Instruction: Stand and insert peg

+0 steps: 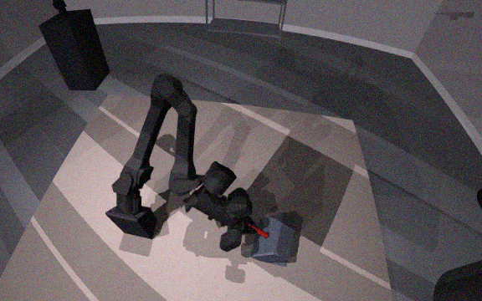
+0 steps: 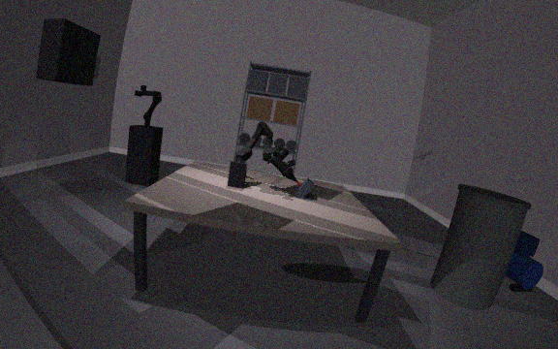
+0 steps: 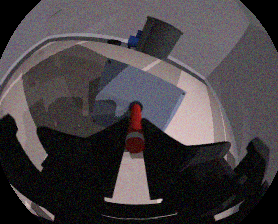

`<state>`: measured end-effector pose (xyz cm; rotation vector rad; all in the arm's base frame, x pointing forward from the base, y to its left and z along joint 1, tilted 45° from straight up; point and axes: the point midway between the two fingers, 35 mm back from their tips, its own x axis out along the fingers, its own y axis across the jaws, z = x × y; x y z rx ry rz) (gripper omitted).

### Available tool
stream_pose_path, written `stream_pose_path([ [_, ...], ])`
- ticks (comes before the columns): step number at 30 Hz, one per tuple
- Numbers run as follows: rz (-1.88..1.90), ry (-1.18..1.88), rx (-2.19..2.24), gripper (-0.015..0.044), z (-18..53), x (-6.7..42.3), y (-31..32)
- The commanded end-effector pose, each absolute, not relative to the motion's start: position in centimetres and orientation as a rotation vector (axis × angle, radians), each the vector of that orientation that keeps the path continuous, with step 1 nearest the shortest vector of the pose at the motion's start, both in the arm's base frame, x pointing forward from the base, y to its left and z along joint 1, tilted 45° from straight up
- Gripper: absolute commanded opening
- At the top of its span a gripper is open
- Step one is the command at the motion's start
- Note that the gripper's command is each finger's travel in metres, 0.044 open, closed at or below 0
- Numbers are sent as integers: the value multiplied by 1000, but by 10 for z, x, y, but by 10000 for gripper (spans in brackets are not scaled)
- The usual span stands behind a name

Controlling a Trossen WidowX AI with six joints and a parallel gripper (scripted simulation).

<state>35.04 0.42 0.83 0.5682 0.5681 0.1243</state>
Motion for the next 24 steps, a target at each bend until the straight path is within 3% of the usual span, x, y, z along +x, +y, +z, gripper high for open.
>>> stream_pose_path([
  [1, 120, 562, 568, 0, 9, 354, 3],
  [24, 120, 561, 569, 0, 3, 361, 6],
])
